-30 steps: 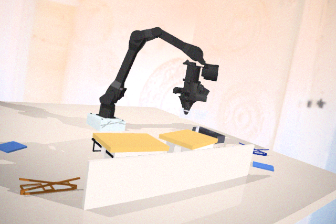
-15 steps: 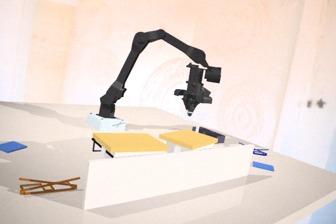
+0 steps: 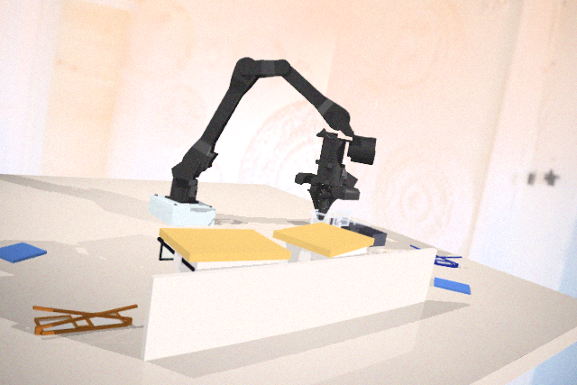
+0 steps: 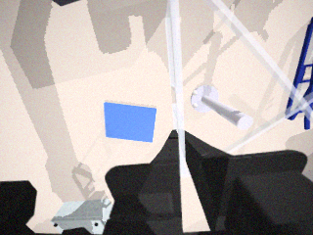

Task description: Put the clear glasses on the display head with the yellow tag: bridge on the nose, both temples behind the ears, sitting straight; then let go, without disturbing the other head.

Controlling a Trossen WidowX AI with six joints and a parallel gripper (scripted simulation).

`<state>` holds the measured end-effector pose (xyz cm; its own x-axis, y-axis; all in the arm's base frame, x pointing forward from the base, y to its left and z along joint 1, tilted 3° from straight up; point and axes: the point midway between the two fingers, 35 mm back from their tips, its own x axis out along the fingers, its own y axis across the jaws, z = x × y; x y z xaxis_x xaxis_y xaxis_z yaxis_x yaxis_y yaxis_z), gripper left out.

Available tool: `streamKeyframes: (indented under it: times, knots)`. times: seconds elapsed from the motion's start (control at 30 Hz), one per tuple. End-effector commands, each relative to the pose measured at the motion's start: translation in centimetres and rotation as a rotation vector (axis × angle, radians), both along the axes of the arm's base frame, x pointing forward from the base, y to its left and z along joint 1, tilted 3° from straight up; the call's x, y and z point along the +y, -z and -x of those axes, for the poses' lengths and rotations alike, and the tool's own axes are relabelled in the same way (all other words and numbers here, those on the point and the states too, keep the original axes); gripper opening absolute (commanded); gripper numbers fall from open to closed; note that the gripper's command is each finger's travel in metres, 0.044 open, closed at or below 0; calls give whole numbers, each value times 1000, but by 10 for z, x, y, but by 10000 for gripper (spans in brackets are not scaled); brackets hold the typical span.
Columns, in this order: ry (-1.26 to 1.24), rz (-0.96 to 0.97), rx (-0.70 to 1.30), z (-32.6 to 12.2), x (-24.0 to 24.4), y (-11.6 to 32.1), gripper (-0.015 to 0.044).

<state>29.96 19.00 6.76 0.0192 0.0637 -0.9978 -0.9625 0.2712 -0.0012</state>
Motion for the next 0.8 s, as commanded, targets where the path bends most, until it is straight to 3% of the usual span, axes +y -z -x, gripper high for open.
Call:
streamKeyframes:
  times: [0.0,0.77]
  knots:
    - [1,4,4,0,0,5,0]
    - [1,3,4,6,15,4,0]
